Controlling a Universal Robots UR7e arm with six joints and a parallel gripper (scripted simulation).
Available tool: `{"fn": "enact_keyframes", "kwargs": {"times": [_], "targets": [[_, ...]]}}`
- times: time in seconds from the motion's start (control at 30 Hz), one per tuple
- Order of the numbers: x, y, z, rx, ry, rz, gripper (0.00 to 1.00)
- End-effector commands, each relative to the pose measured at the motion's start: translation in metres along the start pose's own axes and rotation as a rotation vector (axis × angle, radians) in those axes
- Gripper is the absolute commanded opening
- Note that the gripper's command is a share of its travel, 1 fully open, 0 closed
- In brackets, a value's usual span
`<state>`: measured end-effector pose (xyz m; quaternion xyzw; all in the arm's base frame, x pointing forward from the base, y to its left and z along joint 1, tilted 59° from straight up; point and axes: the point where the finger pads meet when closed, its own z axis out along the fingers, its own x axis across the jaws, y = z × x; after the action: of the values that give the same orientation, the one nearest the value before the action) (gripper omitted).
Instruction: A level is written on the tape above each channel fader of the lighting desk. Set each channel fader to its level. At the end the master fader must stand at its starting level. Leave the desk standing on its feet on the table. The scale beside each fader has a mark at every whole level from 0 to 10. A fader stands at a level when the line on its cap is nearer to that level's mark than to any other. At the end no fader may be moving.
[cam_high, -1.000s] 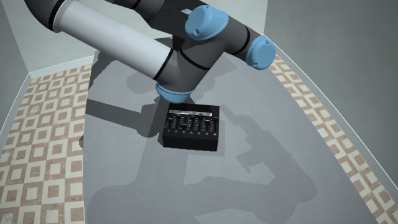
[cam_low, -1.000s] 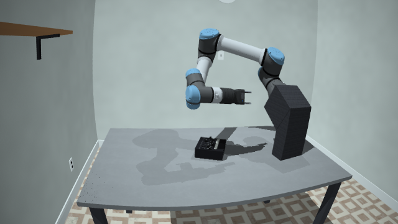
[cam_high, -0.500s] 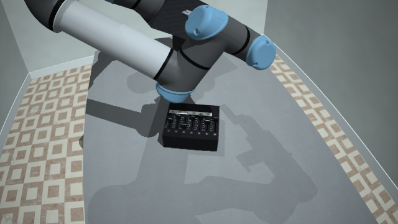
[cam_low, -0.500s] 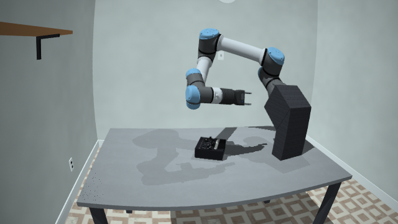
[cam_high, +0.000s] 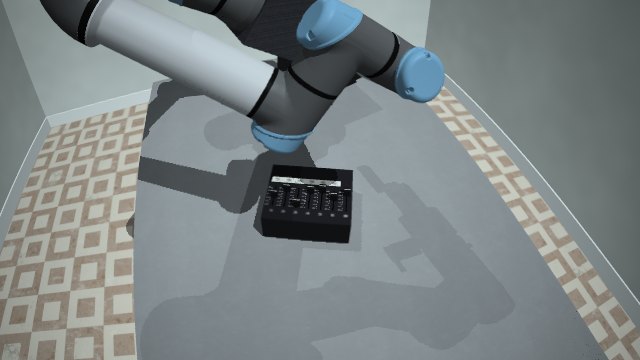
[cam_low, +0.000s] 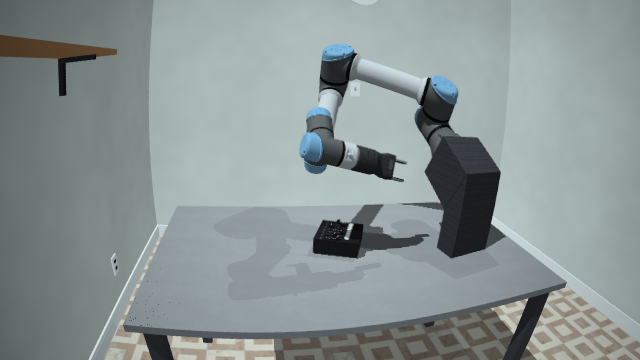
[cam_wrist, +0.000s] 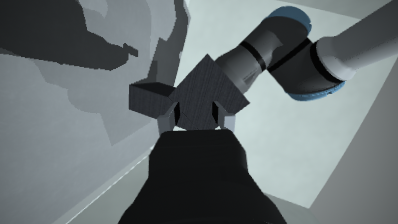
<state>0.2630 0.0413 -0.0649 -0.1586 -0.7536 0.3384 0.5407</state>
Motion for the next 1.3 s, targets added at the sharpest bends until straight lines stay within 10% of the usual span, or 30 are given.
{"fn": "enact_keyframes", "kwargs": {"times": [0.0, 1.27], "targets": [[-0.033, 0.008, 0.001, -0.021, -0.151, -0.014, 1.00], [-0.130, -0.006, -0.060, -0.004, -0.787, 0.043, 1.00]]}}
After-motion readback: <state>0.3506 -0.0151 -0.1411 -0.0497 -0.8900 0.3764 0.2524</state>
